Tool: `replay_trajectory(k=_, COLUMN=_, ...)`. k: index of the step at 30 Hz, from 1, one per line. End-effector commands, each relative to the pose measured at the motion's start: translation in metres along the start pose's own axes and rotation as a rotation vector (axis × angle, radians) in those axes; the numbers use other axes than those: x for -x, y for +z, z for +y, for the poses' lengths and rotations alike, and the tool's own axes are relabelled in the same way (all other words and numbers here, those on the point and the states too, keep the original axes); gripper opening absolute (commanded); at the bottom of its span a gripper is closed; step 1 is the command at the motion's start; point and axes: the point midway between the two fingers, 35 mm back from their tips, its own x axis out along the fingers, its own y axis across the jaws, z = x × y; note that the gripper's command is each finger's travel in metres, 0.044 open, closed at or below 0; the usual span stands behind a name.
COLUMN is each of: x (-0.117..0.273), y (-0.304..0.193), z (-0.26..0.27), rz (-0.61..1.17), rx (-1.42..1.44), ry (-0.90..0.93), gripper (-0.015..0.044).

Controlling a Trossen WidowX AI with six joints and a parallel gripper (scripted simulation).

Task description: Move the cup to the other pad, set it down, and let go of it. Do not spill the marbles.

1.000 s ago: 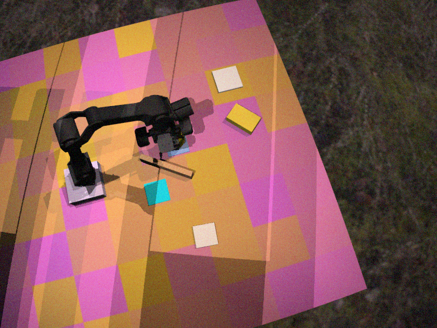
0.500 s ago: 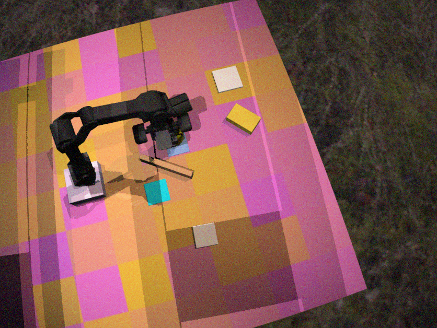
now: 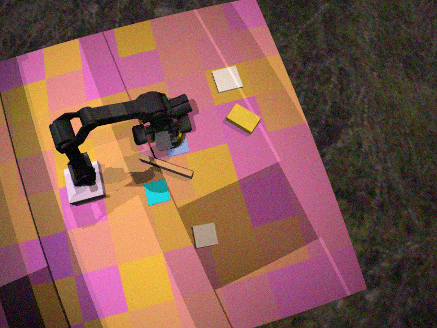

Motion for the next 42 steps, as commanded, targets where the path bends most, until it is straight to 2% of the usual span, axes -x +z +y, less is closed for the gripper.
replay_trajectory(k=1, x=0.0, y=0.006, z=-0.004, rz=-0.001, rx=0.002, ry=0.002, gripper=0.0)
replay_trajectory(k=42, x=0.003, y=0.088, z=-0.059, rz=-0.01, rx=-0.002, ry=0.0, gripper=0.0)
